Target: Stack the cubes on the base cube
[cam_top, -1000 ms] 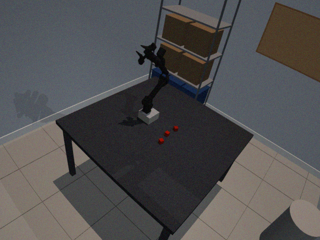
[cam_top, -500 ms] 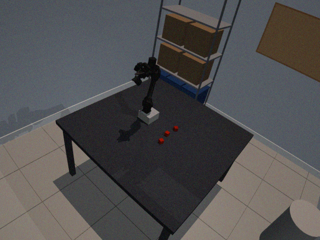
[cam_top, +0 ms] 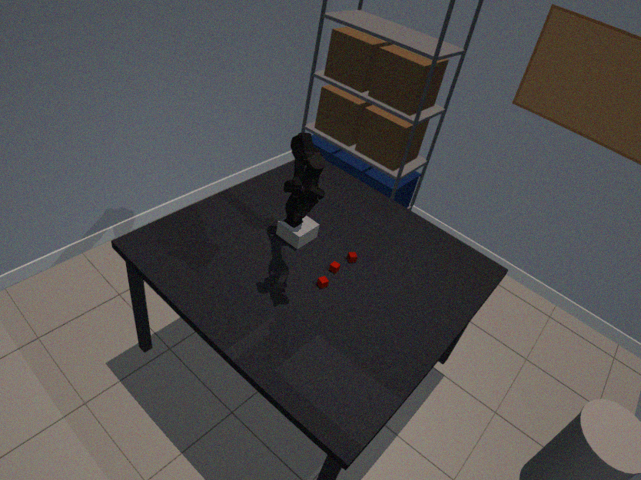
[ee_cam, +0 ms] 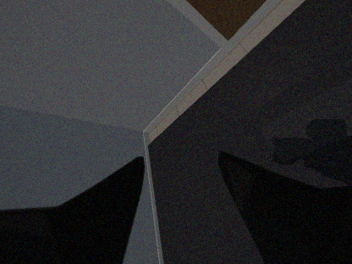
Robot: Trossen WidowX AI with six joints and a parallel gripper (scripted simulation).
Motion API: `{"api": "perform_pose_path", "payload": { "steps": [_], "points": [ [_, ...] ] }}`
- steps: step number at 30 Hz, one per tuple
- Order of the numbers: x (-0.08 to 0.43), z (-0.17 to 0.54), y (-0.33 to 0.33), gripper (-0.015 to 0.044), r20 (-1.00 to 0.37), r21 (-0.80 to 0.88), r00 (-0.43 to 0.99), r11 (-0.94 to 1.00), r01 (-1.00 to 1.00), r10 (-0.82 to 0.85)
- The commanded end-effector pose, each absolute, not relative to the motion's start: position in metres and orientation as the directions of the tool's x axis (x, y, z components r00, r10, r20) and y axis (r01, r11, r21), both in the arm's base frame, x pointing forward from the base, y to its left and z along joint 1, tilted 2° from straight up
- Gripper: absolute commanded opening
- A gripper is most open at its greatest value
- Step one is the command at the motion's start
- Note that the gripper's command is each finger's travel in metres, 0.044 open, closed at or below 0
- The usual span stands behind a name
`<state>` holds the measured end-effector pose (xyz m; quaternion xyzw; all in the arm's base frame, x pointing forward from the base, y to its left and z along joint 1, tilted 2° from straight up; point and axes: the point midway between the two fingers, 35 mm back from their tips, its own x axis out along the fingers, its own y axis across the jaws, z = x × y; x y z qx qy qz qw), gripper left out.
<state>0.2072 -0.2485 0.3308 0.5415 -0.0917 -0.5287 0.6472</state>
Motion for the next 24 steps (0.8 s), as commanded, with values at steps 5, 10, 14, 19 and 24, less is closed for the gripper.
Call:
{"api": "perform_pose_path", "payload": {
  "steps": [5,10,14,19,24],
  "points": [
    [0.268,0.248,-0.2,0.0265,-0.707,0.629,0.467,-0.17,0.759,-0.531],
    [0.289,0.199,-0.156,0.0265,-0.835,0.488,0.414,-0.141,0.861,-0.362],
    [0.296,0.163,-0.118,0.0265,-0.914,0.36,0.33,-0.096,0.928,-0.236],
    [0.293,0.122,-0.07,0.0265,-0.978,0.184,0.182,-0.017,0.983,-0.106],
    [0.282,0.097,-0.035,0.0265,-0.998,0.048,0.05,0.05,0.998,-0.035]
  ]
}}
